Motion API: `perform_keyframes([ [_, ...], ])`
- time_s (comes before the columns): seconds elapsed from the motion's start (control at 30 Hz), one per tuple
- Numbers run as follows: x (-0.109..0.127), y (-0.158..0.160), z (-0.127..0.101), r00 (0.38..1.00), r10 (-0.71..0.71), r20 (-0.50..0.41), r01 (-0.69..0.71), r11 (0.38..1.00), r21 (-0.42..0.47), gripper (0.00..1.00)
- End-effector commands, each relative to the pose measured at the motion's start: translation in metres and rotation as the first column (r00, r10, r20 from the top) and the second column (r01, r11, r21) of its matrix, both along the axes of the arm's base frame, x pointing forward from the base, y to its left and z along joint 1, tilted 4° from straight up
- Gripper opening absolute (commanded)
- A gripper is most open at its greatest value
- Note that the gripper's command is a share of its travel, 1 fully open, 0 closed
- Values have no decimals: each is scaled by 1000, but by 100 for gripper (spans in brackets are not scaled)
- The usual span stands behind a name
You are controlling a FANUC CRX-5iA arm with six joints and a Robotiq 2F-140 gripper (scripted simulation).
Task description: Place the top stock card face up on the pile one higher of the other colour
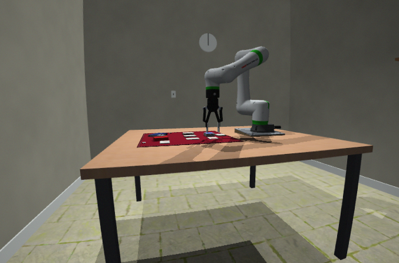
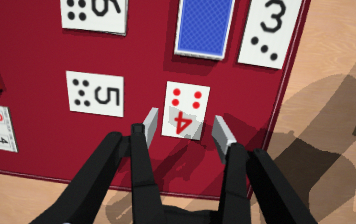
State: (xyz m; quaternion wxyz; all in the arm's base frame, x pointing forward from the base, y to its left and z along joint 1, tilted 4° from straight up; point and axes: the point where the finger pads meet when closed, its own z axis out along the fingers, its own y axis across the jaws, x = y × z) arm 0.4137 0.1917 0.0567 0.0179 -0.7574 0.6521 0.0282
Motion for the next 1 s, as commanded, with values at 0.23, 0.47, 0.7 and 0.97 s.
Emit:
perform_keyframes([
  [0.23, 0, 2, -18, 1000, 0, 2, 0, 1000, 1, 50],
  [0.47, 0, 2, -27, 1000, 0, 2, 0, 1000, 1, 50],
  [0.7, 0, 3, -29, 1000, 0, 2, 0, 1000, 1, 50],
  [0.97, 0, 3, -29, 1000, 0, 2, 0, 1000, 1, 50],
])
